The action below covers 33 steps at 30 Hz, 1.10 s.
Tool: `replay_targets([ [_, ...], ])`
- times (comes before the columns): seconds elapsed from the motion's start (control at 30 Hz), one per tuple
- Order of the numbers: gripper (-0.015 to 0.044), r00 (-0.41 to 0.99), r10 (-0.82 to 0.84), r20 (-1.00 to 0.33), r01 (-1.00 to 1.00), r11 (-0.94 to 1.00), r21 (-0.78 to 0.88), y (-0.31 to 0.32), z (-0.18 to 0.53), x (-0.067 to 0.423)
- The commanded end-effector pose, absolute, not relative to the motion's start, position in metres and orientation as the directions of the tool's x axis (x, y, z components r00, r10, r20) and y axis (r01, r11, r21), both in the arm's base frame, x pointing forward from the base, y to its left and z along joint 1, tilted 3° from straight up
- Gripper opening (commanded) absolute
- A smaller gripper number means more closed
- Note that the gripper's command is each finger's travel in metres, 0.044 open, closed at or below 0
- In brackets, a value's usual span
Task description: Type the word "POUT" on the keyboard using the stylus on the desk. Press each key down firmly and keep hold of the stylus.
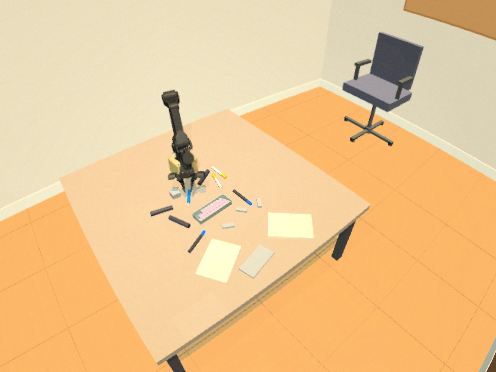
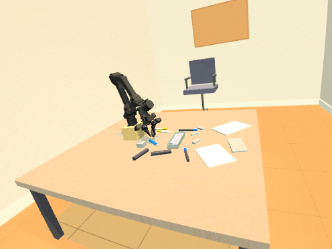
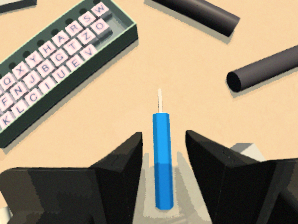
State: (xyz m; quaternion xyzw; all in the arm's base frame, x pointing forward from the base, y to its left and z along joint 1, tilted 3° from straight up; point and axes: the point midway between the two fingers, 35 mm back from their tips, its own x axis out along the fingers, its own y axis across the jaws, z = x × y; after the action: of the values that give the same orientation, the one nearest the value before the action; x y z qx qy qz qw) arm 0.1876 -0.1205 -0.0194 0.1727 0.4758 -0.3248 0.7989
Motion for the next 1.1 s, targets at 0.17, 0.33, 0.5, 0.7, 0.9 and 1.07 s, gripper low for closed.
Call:
replay_targets([
  [0.17,0.015,0.331,-0.354,-0.875,0.684,0.729,-0.036,-0.12,-0.027,0.186],
  [0.33,0.015,0.331,-0.354,-0.875,0.684,0.729,-0.036,-0.12,-0.031,0.185],
  [0.5,0.015,0.331,-0.354,-0.875,0.684,0.729,-0.036,-0.12,-0.035,0.185],
  [0.7,0.015,0.331,-0.354,-0.875,0.684,0.729,-0.036,-0.12,-0.039,0.185],
  [0.9,0.015,0.33,-0.354,-0.875,0.684,0.729,-0.036,-0.12,-0.044,0.184],
  [1.07,0.015,0.33,-0.354,-0.875,0.684,0.729,-0.036,-0.12,-0.048,0.184],
])
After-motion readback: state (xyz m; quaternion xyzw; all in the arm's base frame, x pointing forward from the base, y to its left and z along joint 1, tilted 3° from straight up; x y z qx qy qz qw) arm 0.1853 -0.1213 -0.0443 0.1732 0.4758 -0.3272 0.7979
